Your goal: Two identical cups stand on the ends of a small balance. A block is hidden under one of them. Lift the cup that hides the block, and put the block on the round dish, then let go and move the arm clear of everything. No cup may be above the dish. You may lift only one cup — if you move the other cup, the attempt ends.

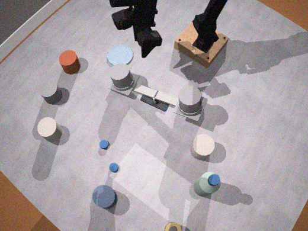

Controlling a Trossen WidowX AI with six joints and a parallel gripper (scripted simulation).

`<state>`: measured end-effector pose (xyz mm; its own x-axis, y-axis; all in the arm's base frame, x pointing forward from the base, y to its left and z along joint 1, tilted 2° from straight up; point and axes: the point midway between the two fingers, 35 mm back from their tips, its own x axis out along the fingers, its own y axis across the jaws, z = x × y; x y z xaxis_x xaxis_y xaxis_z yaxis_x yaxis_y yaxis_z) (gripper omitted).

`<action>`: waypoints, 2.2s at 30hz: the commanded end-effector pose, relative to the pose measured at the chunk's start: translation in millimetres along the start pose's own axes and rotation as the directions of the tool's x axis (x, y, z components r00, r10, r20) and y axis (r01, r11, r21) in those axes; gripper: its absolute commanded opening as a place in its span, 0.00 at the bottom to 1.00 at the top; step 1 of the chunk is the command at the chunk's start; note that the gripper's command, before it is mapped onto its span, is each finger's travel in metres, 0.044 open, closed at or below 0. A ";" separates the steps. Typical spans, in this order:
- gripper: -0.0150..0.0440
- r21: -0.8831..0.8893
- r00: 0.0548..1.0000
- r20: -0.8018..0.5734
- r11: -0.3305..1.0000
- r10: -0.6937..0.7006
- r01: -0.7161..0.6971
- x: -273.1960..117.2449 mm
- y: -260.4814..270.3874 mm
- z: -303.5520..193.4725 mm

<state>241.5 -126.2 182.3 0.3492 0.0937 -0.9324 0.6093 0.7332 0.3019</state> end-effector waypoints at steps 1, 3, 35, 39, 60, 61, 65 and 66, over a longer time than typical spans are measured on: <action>1.00 0.119 0.998 -0.031 0.992 -0.047 0.050 10.6 -1.5 13.8; 1.00 0.177 0.996 -0.050 0.981 -0.070 0.078 16.9 -2.7 19.3; 1.00 0.614 0.936 -0.204 0.707 -0.286 0.350 100.8 -16.6 58.2; 1.00 0.614 0.936 -0.204 0.707 -0.286 0.350 104.7 -17.7 57.7; 1.00 0.614 0.936 -0.204 0.707 -0.286 0.350 136.9 -27.3 51.7; 1.00 0.614 0.936 -0.204 0.707 -0.286 0.350 138.4 -27.8 51.3; 1.00 0.614 0.936 -0.204 0.707 -0.286 0.350 144.3 -29.7 49.7; 1.00 0.614 0.936 -0.204 0.707 -0.286 0.350 145.8 -30.1 49.3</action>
<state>309.9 -168.0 52.5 0.0094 0.0176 -0.9998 0.9898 0.1420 0.0118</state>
